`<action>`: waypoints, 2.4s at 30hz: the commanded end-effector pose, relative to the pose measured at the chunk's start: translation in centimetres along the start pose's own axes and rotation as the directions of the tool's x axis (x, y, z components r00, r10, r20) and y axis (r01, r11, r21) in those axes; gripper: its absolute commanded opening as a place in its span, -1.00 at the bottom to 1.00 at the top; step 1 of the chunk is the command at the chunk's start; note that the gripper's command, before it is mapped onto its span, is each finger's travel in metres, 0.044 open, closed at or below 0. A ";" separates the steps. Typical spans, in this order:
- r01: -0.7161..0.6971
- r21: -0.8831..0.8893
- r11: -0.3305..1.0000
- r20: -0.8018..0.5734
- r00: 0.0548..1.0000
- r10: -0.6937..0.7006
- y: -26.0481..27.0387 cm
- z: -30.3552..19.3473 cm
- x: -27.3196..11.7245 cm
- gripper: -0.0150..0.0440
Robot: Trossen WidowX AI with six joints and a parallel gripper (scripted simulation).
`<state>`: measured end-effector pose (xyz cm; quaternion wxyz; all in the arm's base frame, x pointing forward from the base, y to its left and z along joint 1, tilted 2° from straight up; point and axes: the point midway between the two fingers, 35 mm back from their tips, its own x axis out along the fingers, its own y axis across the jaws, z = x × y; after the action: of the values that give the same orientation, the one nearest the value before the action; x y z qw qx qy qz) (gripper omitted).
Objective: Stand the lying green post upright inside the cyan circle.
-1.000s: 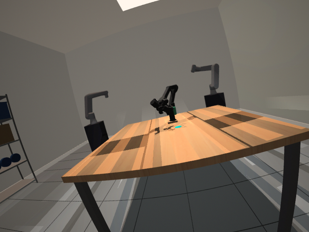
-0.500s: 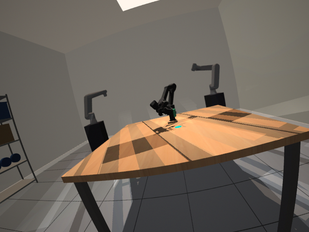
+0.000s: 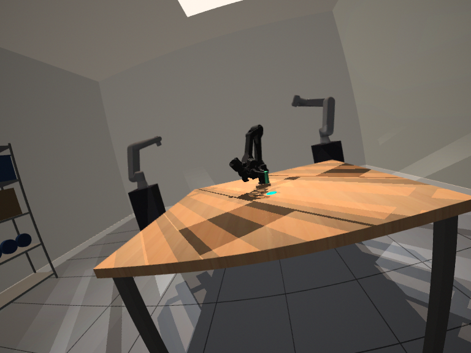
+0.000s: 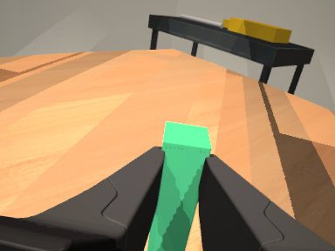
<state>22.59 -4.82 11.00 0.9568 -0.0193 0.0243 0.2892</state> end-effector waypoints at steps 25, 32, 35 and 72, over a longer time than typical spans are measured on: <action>0.001 0.015 1.000 -0.002 1.000 -0.001 1.6 -4.4 0.3 -0.42; 0.000 0.012 1.000 -0.001 1.000 0.000 1.6 -5.2 0.4 -0.42; -0.001 0.010 1.000 0.000 1.000 0.001 1.6 -5.5 0.4 -0.42; -0.001 0.007 1.000 0.001 1.000 0.001 1.5 -5.9 0.5 0.86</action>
<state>21.79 -3.42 4.82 0.9562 -0.0154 0.0242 0.2912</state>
